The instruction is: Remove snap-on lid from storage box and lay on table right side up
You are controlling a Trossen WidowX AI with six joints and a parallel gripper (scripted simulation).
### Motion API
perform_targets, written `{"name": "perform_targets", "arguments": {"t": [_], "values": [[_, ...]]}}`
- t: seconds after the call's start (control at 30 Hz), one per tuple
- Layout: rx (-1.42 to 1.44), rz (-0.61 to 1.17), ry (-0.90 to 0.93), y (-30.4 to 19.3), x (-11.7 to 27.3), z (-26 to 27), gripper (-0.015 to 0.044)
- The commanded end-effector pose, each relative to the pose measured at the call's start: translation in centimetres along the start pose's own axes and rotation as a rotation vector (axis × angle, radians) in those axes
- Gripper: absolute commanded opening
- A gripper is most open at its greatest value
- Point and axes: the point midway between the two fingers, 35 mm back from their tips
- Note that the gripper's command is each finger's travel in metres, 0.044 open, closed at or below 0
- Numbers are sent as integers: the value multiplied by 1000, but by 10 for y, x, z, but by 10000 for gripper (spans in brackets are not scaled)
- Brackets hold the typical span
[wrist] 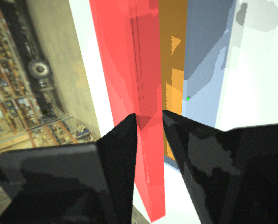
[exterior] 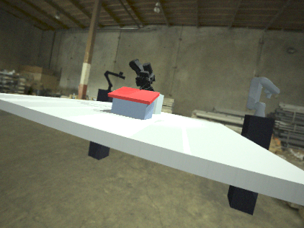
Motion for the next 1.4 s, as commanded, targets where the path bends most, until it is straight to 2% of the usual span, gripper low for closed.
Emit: {"name": "perform_targets", "arguments": {"t": [0.0, 1.37], "values": [[-15, 1, 18, -1, 5, 12, 0], [-16, 4, 18, -5, 40, 53, 0]]}}
Point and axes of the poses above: the point midway between the two fingers, 35 mm back from their tips, its own x axis back along the fingers, its own z axis across the jaws, y = z × x, and after that the axes turned 7 degrees about -x, right-handed
